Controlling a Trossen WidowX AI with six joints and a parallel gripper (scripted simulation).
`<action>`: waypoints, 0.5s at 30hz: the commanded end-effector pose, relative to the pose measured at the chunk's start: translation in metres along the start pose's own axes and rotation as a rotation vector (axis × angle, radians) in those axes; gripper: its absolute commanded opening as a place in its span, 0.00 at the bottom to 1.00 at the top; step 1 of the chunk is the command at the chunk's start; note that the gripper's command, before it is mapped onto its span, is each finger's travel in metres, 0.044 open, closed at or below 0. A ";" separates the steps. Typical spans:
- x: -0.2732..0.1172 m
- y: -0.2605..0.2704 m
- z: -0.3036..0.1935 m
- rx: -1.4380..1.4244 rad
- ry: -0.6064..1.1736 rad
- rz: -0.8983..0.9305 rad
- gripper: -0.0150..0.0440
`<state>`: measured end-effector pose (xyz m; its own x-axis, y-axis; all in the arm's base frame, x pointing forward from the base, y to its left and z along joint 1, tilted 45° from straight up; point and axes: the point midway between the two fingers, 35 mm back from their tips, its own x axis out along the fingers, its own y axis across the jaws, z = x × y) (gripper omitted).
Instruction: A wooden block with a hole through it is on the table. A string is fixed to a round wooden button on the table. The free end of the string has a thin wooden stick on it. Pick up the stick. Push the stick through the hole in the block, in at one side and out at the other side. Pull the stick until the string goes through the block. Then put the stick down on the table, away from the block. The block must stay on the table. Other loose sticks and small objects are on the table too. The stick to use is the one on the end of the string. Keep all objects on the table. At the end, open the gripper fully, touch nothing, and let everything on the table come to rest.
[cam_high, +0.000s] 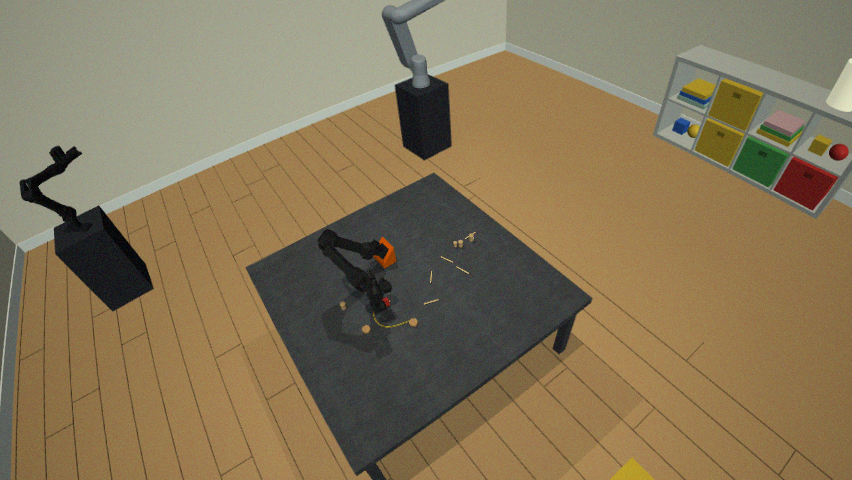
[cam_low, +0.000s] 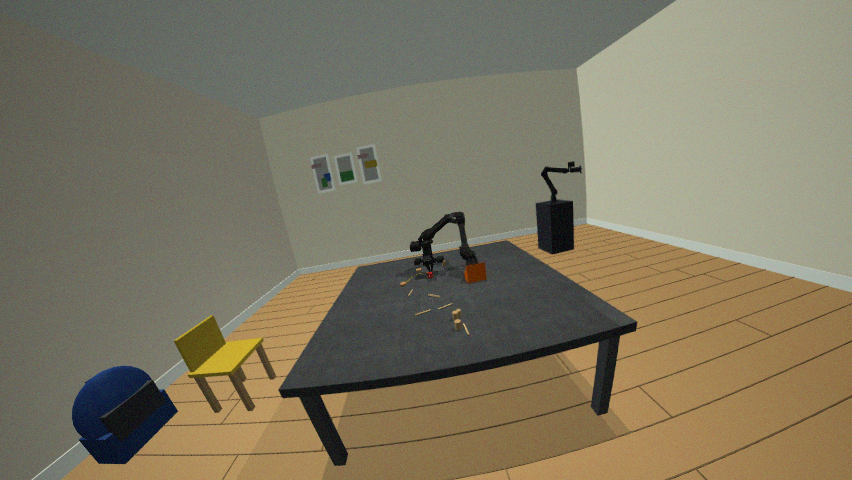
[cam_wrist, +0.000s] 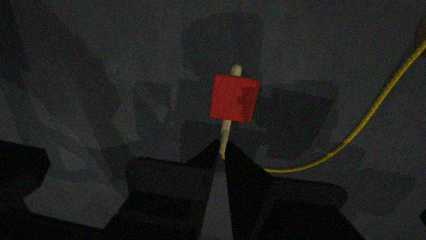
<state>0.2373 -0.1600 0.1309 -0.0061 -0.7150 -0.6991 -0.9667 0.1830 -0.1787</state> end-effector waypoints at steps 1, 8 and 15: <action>0.001 0.002 0.006 -0.001 0.003 0.005 0.25; 0.001 0.002 0.014 -0.001 0.003 0.005 0.25; 0.001 0.002 0.019 -0.001 0.003 0.005 0.25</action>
<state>0.2413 -0.1487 0.1192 -0.0077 -0.7145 -0.6996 -0.9674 0.1824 -0.1756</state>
